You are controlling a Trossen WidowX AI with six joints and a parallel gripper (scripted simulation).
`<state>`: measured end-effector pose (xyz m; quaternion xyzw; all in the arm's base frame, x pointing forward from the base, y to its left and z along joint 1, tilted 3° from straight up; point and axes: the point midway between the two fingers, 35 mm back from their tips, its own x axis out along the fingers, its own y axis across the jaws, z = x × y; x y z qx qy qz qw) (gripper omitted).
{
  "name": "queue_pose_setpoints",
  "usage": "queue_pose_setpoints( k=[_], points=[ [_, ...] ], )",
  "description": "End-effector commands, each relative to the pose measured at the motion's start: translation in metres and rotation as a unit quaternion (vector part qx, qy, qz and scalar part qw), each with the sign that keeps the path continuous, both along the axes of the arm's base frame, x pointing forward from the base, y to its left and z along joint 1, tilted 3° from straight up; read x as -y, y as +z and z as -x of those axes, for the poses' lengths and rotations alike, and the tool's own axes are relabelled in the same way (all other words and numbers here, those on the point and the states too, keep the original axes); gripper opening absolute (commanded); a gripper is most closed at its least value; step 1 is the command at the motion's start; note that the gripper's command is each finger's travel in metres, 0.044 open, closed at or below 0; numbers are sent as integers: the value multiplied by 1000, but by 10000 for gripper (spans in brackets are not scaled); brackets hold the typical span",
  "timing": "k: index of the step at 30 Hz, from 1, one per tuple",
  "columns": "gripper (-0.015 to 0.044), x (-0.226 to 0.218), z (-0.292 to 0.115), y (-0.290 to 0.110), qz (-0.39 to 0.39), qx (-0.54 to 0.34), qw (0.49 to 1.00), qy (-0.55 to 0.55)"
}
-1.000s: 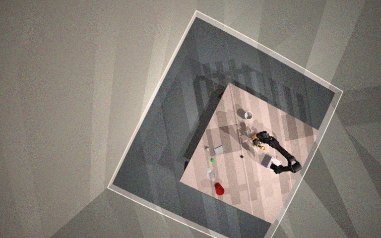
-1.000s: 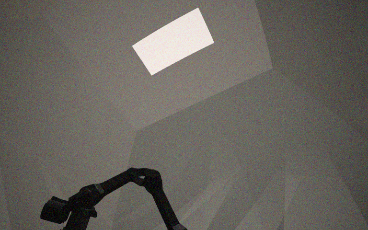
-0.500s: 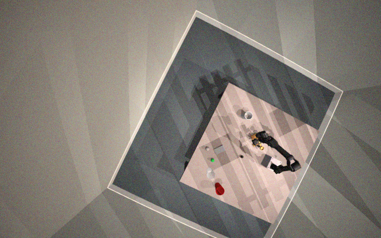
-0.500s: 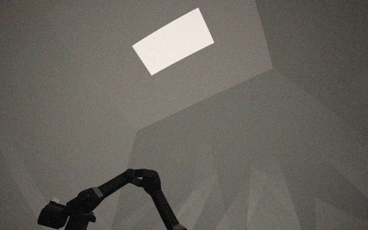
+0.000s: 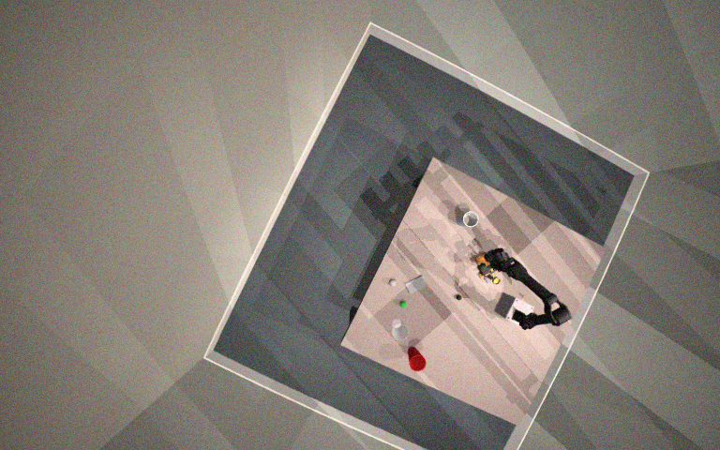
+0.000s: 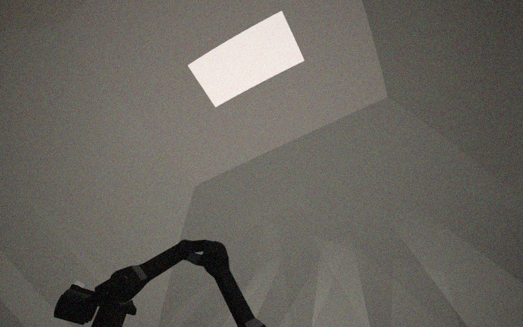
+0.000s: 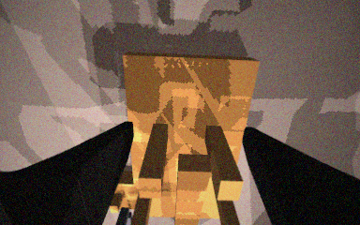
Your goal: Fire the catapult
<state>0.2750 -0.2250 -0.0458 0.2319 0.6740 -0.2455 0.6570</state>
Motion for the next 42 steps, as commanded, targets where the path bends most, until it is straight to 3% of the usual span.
queue_pose_setpoints(
  k=[1,6,8,10,19,24,42],
  points=[
    [420,1,-1,10,0,0,1000,0],
    [440,1,-4,89,0,0,1000,0],
    [440,0,-3,100,0,0,1000,0],
    [440,2,-5,82,2,2,1000,2],
    [440,-2,0,93,-2,1,1000,3],
    [440,-2,1,48,-2,1,1000,3],
    [440,-1,1,28,-2,1,1000,3]
  ],
)
